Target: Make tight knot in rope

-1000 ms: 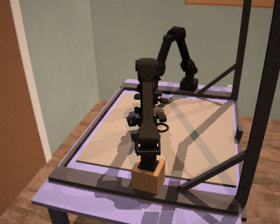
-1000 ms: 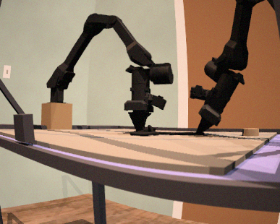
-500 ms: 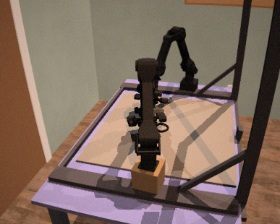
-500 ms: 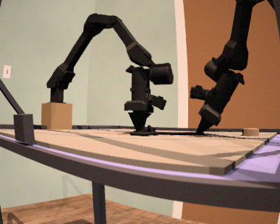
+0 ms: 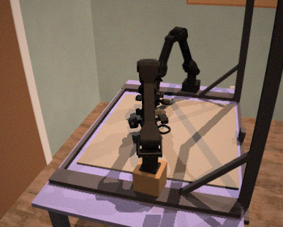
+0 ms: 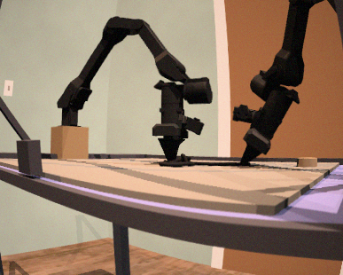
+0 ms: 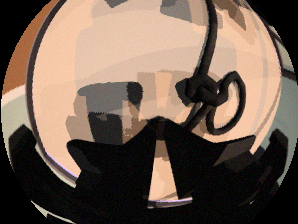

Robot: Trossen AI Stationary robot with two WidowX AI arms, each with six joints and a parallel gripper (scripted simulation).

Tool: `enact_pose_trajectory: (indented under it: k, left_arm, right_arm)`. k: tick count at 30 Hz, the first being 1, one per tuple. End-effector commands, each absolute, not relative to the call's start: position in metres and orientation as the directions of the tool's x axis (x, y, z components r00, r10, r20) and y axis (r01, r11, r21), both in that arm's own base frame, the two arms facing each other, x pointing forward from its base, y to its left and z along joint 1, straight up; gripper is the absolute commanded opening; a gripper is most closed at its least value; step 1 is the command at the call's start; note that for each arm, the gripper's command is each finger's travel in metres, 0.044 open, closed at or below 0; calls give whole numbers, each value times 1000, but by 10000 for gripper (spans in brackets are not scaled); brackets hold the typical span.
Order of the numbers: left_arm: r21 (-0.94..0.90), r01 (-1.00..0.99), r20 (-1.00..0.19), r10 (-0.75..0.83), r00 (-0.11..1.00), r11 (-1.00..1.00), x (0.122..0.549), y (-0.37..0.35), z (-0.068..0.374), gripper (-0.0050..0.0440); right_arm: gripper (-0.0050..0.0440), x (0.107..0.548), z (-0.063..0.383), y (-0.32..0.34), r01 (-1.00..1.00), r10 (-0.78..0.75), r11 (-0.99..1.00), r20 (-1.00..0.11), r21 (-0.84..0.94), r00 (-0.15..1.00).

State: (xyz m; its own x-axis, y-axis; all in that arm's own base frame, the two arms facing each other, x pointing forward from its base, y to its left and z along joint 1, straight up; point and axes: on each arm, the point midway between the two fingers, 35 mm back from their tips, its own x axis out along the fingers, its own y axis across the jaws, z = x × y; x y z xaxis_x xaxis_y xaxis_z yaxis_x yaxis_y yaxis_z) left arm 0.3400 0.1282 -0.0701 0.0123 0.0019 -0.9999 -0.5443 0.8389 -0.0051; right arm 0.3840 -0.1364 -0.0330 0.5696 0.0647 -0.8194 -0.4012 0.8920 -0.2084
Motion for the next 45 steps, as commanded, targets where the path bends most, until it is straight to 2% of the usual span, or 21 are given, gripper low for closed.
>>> enact_pose_trajectory:
  k: [1,18,32,45]
  left_arm:
    - [-5,-541,-1000,9,23,841,343,130,-67,15]
    - [-5,-541,-1000,9,23,841,343,130,-66,15]
    - [-5,-541,-1000,9,24,841,342,130,-27,15]
    - [-5,-541,-1000,9,24,841,342,129,-27,15]
  right_arm:
    - [30,388,-25,-138,-398,59,889,-807,-225,588]
    - [30,388,-25,-138,-398,59,889,-807,-225,588]
    - [30,388,-25,-138,-398,59,889,-807,-225,588]
    - [30,388,-25,-138,-398,59,889,-807,-225,588]
